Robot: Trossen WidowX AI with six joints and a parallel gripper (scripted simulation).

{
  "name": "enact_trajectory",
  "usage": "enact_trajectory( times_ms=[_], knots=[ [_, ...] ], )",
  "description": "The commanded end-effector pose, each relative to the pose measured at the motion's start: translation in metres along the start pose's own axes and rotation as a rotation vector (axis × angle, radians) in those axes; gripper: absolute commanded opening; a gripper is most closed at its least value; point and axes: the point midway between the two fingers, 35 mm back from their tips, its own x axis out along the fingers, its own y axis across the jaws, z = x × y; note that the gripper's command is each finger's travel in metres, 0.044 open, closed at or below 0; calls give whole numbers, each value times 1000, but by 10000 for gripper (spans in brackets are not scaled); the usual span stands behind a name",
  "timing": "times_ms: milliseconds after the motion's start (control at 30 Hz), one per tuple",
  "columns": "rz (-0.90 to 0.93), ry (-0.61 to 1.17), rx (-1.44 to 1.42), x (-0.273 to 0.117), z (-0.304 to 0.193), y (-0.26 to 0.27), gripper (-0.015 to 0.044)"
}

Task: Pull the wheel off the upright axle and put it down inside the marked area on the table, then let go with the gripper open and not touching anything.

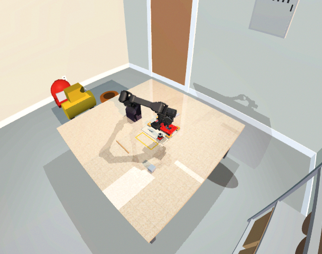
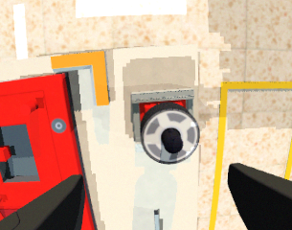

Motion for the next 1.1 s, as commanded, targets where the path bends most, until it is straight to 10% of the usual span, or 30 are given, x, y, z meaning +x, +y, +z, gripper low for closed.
enact_trajectory(
  times_ms=[0,1067],
  knots=[
    [-25,2,14,0,-3,-4,300],
    [-24,-4,23,72,-4,-16,274]
  ],
)
